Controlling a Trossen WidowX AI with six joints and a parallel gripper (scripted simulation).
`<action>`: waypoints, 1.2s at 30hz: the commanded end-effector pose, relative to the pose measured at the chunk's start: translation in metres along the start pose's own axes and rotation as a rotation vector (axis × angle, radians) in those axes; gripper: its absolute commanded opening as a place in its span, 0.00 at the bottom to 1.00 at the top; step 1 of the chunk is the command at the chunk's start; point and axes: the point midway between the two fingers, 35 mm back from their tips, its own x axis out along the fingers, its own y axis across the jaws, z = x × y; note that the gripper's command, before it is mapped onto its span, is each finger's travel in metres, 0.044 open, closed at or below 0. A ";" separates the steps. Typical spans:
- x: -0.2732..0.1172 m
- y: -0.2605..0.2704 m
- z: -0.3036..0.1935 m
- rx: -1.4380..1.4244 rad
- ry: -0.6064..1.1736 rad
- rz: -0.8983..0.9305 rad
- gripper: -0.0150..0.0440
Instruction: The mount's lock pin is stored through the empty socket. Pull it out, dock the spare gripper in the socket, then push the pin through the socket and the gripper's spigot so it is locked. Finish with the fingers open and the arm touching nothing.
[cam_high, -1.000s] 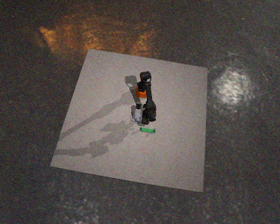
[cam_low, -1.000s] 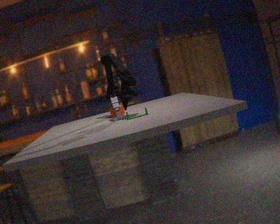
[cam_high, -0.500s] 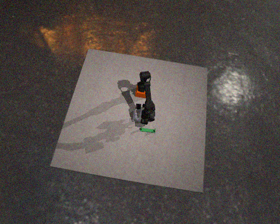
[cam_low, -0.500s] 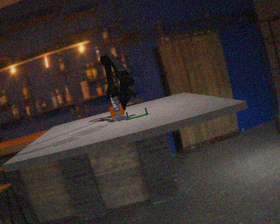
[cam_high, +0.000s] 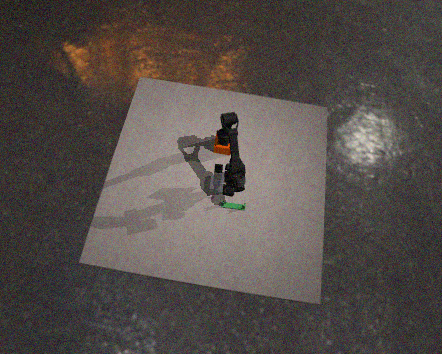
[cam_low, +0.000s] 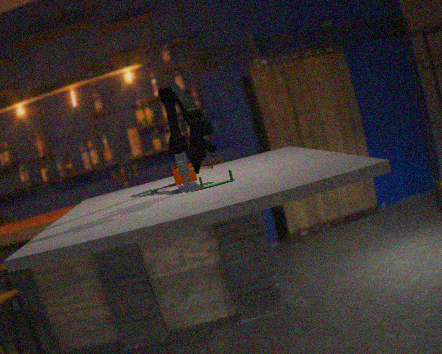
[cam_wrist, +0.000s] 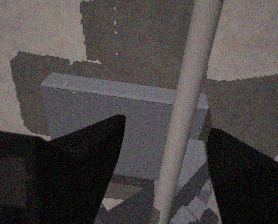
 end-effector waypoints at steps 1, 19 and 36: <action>-0.009 0.000 0.004 0.000 -0.001 -0.002 0.59; -0.053 -0.001 0.024 -0.013 0.002 -0.007 0.59; -0.082 -0.003 0.037 -0.025 0.005 -0.017 0.73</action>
